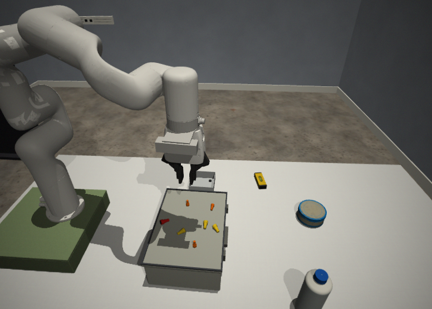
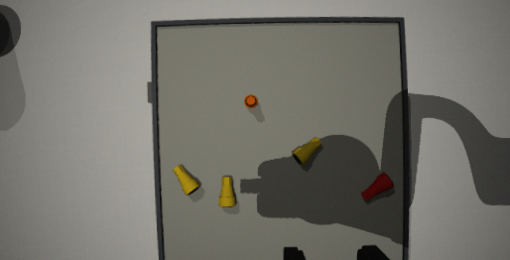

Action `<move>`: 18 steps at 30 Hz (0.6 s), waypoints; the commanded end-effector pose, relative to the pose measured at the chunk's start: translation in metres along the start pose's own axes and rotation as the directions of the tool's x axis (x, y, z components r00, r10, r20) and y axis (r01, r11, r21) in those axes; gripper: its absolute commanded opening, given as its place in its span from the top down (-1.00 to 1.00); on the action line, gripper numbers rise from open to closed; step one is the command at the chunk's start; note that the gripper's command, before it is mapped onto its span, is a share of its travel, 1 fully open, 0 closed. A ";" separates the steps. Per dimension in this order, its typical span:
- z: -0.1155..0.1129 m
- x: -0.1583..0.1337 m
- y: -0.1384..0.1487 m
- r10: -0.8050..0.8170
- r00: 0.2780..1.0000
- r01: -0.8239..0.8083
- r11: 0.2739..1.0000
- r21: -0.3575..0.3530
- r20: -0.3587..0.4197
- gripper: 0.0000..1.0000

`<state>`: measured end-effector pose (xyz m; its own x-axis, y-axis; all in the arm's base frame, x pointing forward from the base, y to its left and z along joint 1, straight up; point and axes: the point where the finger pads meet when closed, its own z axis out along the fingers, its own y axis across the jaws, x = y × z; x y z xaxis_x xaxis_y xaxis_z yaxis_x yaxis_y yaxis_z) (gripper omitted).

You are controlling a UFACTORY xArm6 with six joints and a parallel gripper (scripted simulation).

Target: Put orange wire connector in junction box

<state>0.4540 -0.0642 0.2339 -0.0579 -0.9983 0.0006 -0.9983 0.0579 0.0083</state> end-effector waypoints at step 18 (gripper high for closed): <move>0.050 -0.032 0.002 0.594 0.805 -0.594 0.805 0.005 0.002 0.46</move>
<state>0.4528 -0.0396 0.1946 -0.5055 -0.8628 -0.0063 -0.8627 0.5053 0.0175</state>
